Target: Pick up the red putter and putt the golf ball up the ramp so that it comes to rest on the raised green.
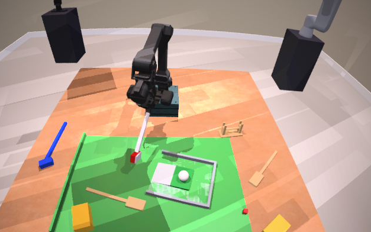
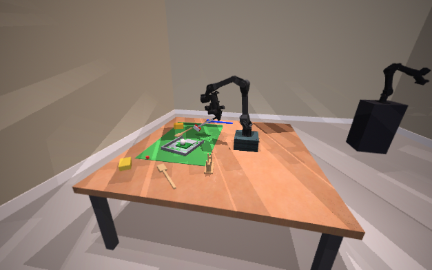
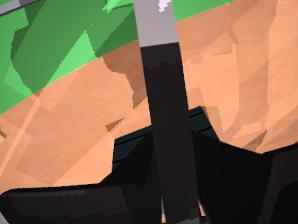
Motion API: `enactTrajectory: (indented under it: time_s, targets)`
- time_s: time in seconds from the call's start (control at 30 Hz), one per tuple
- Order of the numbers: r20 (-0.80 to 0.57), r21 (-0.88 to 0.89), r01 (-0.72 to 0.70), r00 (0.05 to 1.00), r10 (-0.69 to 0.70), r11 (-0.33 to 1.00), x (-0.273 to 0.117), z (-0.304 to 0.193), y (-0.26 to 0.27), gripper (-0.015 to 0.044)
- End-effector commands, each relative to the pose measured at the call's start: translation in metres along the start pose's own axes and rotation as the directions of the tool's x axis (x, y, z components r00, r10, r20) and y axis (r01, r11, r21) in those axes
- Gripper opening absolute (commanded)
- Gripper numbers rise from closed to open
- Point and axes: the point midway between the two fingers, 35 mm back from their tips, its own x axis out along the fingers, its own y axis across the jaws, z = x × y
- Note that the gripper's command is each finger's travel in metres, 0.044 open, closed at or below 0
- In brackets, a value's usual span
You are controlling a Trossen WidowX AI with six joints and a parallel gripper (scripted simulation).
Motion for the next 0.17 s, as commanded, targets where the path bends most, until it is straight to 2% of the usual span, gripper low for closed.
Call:
enactTrajectory:
  time_s: [0.0,0.13]
  targets:
    - [0.003,0.000,0.000,1.000,0.000,1.000,-0.0001,0.0006,0.0001,0.0000]
    - [0.003,0.000,0.000,1.000,0.000,1.000,-0.0001,0.0006,0.0001,0.0000]
